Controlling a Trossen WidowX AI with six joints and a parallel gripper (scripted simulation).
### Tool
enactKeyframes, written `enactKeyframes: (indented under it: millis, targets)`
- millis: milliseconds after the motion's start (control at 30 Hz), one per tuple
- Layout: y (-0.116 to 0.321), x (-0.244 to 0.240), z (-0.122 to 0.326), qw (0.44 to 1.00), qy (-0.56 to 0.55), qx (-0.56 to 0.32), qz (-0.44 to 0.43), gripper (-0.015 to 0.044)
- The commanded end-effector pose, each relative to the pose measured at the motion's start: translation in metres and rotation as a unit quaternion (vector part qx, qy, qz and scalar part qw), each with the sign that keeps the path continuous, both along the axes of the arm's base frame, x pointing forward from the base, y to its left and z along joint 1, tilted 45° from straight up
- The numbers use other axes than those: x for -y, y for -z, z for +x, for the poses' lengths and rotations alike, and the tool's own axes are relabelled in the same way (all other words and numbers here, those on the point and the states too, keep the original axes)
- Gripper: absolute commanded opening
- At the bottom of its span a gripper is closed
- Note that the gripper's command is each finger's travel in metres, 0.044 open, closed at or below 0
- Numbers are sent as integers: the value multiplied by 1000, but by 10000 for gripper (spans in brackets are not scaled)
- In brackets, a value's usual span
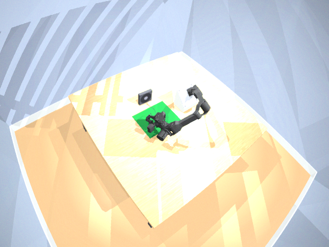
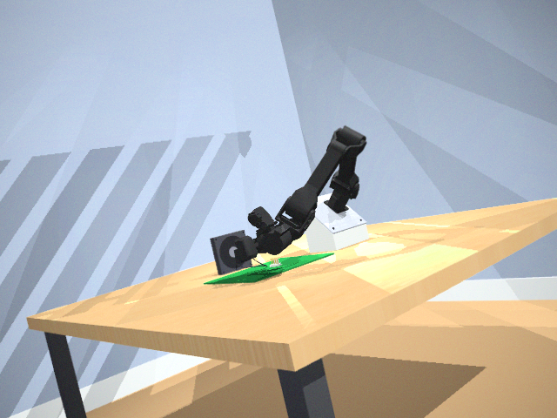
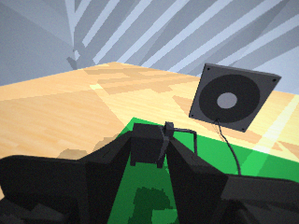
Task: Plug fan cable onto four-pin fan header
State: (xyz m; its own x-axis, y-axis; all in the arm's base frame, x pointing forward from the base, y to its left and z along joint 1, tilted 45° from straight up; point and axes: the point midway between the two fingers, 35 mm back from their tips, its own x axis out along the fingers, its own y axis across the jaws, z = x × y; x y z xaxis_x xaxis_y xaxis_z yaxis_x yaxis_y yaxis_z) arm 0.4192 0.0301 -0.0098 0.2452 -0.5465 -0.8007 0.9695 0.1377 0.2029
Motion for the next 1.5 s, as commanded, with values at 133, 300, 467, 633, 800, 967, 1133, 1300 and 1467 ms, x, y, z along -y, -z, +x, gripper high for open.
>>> enactKeyframes:
  millis: [133, 300, 467, 633, 800, 967, 1133, 1300, 1467]
  targets:
    - [5, -5, 1, 1000, 2, 3, 0, 0]
    - [9, -9, 1, 1000, 2, 3, 0, 0]
    - [12, -12, 1, 1000, 2, 3, 0, 0]
    - [15, -15, 1, 1000, 2, 3, 0, 0]
    - [19, -18, 2, 1000, 2, 2, 0, 0]
    - [22, -21, 2, 1000, 2, 2, 1, 0]
    - [25, -24, 1, 1000, 2, 2, 1, 0]
    - [27, -25, -1, 1000, 0, -3, 1, 0]
    - [27, -25, -1, 1000, 0, -3, 1, 0]
